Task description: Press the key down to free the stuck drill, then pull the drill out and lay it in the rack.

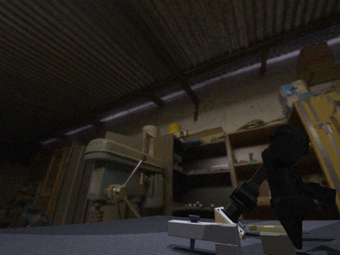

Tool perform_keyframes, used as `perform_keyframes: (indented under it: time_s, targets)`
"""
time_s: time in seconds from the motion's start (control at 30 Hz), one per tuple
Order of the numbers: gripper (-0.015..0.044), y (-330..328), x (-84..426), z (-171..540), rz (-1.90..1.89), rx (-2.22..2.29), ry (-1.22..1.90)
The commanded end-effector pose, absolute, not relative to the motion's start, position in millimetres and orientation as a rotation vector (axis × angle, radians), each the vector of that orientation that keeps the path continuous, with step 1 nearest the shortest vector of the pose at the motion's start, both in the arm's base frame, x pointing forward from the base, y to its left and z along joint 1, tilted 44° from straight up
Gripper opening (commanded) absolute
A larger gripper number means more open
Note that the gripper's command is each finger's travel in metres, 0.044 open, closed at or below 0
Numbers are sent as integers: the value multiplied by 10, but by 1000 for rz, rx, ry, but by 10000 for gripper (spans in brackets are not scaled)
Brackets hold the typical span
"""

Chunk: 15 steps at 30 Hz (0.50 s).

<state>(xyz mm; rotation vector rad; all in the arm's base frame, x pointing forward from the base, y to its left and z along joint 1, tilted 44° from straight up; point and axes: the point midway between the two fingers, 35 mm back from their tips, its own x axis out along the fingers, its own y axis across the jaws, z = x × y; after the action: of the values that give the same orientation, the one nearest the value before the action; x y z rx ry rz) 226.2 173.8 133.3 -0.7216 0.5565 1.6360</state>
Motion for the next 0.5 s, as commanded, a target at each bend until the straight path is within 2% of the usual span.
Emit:
perform_keyframes:
  time_s: [0.0, 0.47]
  targets:
    - [0, 1715, 2271, 1357, 1633, -727, 552]
    - [0, 1668, 2264, 1379, 1633, -727, 553]
